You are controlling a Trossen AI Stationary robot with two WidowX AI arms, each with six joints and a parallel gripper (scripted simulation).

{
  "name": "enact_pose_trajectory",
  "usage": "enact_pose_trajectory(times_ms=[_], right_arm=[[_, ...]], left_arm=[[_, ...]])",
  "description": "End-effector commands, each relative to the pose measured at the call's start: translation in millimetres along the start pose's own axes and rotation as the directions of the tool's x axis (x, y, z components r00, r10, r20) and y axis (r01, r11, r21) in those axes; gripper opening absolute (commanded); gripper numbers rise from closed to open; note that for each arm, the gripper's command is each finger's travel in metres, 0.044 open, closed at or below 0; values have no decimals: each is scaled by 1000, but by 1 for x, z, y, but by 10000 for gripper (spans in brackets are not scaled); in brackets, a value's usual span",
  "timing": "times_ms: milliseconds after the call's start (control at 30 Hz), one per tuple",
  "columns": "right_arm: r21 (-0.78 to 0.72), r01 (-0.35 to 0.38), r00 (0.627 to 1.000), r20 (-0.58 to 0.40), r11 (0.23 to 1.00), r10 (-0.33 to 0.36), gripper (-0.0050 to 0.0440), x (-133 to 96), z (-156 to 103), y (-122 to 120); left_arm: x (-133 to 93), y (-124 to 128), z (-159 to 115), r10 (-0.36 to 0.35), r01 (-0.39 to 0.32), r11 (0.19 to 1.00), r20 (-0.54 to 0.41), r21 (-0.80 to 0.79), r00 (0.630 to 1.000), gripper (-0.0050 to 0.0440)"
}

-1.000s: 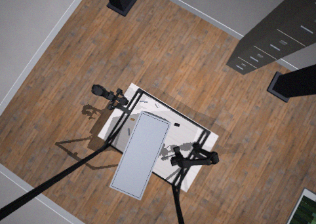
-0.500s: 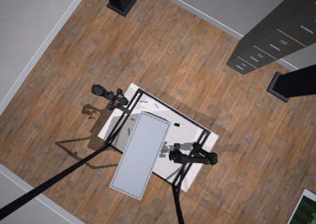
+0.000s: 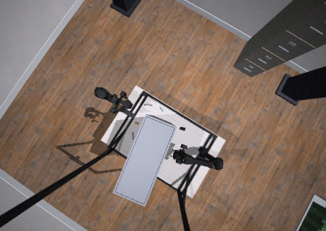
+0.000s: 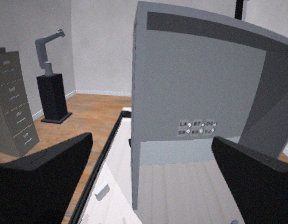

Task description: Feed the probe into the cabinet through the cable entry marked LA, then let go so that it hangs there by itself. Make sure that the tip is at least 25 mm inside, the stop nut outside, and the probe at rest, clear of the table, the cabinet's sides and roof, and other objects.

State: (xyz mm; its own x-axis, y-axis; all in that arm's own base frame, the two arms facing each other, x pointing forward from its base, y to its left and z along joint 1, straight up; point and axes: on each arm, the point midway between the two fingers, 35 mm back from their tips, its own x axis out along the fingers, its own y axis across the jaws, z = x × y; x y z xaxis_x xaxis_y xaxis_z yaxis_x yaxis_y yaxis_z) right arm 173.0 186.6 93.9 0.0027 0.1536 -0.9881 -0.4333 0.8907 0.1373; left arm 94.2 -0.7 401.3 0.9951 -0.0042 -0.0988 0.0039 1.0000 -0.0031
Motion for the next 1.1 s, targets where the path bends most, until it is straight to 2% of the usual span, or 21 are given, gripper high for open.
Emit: enact_pose_trajectory(times_ms=[0,333,400,533,900,967,1067], right_arm=[[103,-3,1000,-11,995,4,0,7,3,-10],[344,-15,1000,-6,939,18,0,15,14,-34],[344,-15,1000,-6,939,18,0,15,14,-34],[435,-20,1000,-2,900,24,0,18,17,-44],[612,48,999,-40,789,-30,0,29,15,-101],[612,48,999,-40,789,-30,0,29,15,-101],[648,61,998,-33,759,-52,0,31,18,-116]], left_arm=[[0,1,0,4,-4,1000,-1,3,1000,440],[0,1,0,4,-4,1000,-1,3,1000,440],[0,1,0,4,-4,1000,-1,3,1000,440],[0,1,0,4,-4,1000,-1,3,1000,440],[0,1,0,4,-4,1000,-1,3,1000,440],[0,1,0,4,-4,1000,-1,3,1000,440],[0,1,0,4,-4,1000,-1,3,1000,440]])
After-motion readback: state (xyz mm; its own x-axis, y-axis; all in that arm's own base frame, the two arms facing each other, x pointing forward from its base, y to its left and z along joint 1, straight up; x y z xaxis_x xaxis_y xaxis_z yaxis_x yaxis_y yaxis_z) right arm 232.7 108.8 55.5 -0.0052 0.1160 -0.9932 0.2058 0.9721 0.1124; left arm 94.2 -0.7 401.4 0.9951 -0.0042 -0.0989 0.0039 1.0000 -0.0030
